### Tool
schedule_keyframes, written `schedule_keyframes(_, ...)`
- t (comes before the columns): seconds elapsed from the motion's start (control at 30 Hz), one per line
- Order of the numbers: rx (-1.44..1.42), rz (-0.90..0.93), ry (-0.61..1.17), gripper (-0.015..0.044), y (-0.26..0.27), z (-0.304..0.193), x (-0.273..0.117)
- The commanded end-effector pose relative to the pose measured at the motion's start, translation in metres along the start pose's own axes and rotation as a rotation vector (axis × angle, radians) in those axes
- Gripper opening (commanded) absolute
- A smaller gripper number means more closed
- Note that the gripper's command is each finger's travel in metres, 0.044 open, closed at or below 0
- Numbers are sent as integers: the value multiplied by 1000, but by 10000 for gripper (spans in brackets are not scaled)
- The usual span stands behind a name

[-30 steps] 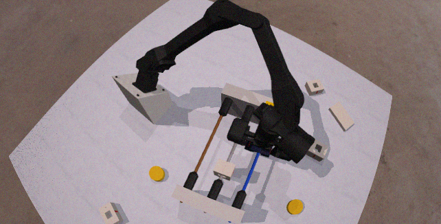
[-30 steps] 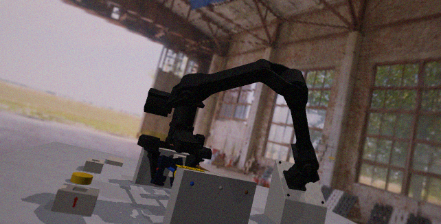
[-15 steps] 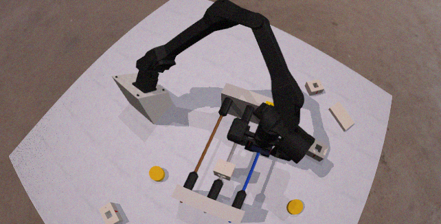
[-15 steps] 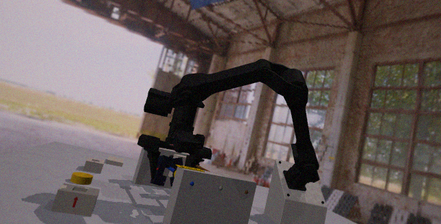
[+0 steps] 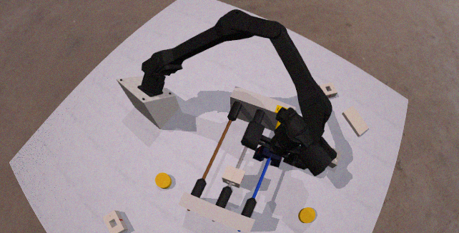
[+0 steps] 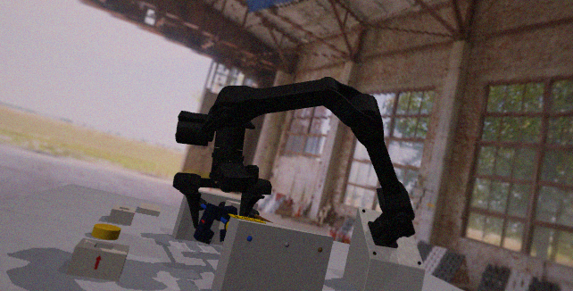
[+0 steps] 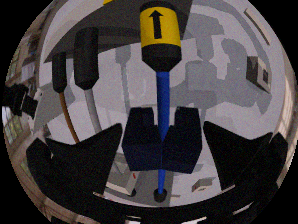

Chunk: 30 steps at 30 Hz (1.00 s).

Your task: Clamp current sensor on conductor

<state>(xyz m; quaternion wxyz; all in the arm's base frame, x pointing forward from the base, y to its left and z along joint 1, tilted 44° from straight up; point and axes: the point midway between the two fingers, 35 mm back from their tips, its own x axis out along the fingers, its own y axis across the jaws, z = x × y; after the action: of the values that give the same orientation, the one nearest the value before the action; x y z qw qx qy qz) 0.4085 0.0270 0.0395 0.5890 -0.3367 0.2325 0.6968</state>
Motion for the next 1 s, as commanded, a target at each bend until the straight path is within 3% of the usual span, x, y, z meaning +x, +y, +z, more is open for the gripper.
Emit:
schedule_keyframes(0.0,-3,95,4,440,2,-2,-7)
schedule_keyframes(0.97,-4,224,2,440,17,-4,18)
